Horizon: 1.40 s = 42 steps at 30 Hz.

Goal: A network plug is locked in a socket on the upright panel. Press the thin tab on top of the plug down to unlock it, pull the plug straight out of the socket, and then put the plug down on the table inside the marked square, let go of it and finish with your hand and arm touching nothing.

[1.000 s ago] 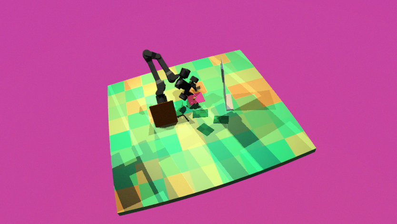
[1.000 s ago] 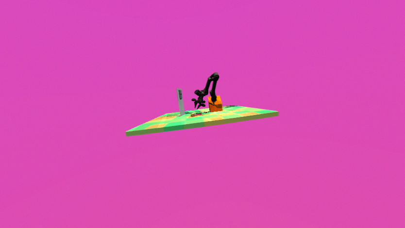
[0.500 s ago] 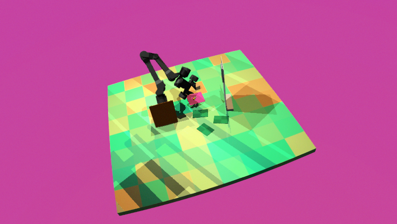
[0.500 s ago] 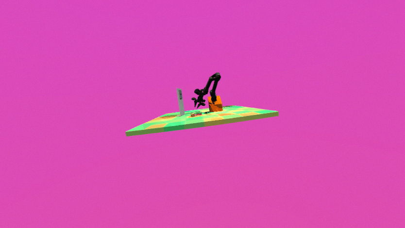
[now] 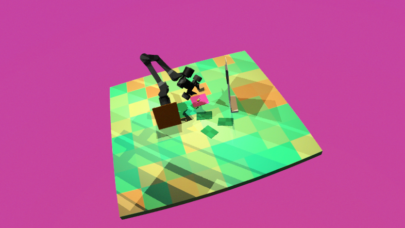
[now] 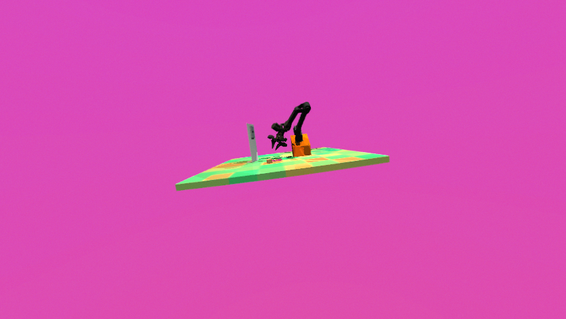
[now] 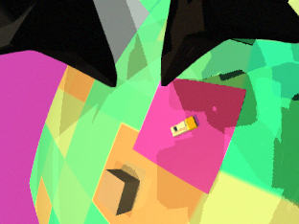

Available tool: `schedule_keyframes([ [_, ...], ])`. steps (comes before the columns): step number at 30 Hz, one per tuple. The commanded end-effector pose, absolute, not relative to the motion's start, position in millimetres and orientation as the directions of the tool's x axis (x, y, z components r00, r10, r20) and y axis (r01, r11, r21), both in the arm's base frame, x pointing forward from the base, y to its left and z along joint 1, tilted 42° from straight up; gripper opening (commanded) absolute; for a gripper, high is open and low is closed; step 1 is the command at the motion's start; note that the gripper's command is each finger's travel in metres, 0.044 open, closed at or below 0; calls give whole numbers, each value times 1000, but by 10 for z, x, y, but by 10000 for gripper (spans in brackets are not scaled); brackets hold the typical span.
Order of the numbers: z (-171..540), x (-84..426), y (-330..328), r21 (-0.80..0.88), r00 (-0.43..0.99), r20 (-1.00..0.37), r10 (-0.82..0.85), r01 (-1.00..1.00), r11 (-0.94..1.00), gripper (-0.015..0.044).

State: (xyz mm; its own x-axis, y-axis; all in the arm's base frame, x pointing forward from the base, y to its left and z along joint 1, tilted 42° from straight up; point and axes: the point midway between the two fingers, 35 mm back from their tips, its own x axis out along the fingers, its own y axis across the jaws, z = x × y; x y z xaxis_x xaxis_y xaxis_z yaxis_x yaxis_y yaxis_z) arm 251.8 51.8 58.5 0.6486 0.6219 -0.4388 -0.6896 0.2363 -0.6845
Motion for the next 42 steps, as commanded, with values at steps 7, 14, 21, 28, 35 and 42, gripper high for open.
schedule_keyframes([
  [7,671,2494,473,-692,652,-430,624,-683,236,156],
  [14,719,2469,444,-692,653,-427,625,-681,238,156],
  [21,768,2440,416,-693,655,-424,625,-679,242,156],
  [28,770,2421,402,-687,654,-428,624,-684,246,156],
  [35,832,2428,285,-683,645,-446,620,-694,231,156],
  [42,924,2417,160,-679,638,-459,619,-701,219,156],
])
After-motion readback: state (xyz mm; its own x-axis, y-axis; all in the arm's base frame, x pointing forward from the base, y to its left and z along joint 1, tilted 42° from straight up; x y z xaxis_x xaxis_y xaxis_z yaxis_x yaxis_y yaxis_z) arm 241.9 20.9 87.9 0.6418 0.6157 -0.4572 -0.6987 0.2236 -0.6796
